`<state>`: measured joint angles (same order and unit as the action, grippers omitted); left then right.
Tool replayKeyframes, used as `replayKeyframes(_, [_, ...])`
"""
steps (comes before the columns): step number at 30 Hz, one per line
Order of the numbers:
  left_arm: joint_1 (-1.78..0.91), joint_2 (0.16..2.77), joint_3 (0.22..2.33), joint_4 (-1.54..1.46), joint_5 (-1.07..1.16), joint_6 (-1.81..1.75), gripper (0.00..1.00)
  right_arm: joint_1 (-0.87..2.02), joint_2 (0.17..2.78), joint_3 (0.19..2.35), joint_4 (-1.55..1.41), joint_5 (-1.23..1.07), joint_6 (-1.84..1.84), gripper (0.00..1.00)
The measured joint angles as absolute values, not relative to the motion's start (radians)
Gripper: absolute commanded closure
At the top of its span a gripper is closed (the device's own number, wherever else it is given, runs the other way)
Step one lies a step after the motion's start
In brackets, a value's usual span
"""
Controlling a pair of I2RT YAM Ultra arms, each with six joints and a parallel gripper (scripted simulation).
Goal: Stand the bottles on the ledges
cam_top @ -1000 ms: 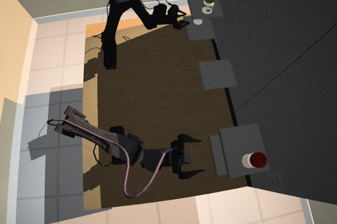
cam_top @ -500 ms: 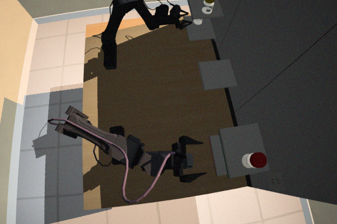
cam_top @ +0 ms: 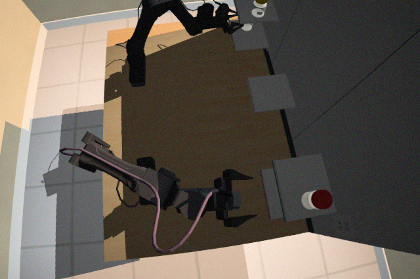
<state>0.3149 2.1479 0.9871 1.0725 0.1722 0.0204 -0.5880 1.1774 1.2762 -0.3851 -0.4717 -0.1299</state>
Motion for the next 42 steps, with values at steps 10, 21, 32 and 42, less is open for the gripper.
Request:
replayKeyframes(10, [0.312, 2.185, 1.042, 1.040, 0.167, 0.020, 0.19, -0.588, 1.177, 1.276, -0.385, -0.472, -0.130, 0.00])
replayKeyframes(21, [0.305, 2.224, 1.111, 1.011, 0.162, 0.019, 0.19, -0.588, 1.177, 1.276, -0.385, -0.472, -0.130, 0.00])
replayKeyframes(32, [0.305, 2.241, 1.141, 0.994, 0.160, 0.019, 0.28, -0.588, 1.177, 1.276, -0.385, -0.472, -0.130, 0.00])
replayKeyframes(42, [0.305, 2.241, 1.141, 0.992, 0.160, 0.019, 0.36, -0.588, 1.177, 1.276, -0.385, -0.472, -0.130, 0.00])
